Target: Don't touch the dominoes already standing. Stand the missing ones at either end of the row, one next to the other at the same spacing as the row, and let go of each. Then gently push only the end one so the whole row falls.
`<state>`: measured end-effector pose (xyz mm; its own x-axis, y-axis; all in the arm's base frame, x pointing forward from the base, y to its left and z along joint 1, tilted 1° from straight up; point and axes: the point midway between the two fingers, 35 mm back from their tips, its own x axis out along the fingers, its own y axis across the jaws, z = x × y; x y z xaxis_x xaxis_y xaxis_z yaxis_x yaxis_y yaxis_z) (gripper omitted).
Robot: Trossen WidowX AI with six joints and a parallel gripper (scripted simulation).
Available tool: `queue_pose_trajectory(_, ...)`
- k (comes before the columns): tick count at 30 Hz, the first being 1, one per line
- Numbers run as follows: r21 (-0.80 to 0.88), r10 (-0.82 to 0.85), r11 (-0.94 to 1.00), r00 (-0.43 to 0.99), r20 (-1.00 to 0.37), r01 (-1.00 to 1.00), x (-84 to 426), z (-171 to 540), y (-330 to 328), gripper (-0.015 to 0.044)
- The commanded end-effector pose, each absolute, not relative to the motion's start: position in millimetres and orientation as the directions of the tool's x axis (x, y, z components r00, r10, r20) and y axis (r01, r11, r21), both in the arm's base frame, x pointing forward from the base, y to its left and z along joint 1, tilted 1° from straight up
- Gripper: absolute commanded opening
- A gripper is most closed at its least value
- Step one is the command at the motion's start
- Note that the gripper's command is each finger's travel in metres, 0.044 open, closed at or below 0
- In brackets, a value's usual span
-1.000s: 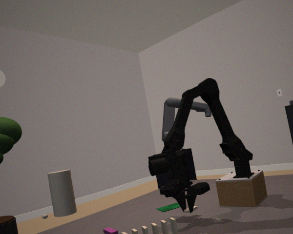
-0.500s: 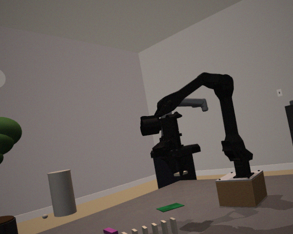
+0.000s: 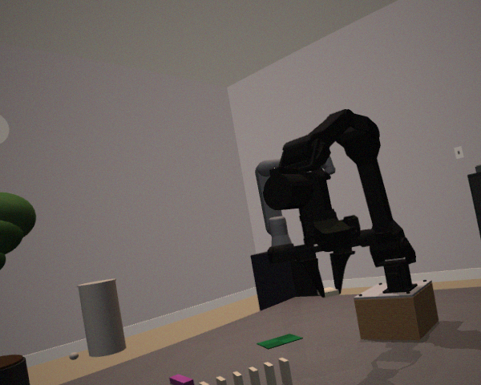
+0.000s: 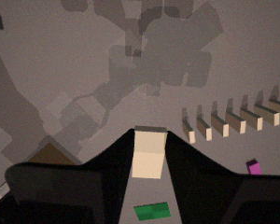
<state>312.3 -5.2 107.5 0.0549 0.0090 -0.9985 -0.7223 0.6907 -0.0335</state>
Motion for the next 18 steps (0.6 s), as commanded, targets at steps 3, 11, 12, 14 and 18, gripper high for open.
queue_pose_trajectory(3,-0.037,0.009,0.463,0.046,-0.999,-0.885,323,107,54,0.0107)
queue_pose_trajectory(11,-0.018,0.065,0.477,0.056,-0.996,-0.879,326,99,55,0.0107)
queue_pose_trajectory(12,-0.01,0.089,0.483,0.061,-0.994,-0.876,328,95,55,0.0107)
queue_pose_trajectory(14,0.006,0.141,0.494,0.073,-0.987,-0.87,331,88,55,0.0107)
queue_pose_trajectory(18,0.037,0.249,0.512,0.108,-0.962,-0.858,337,75,56,0.0107)
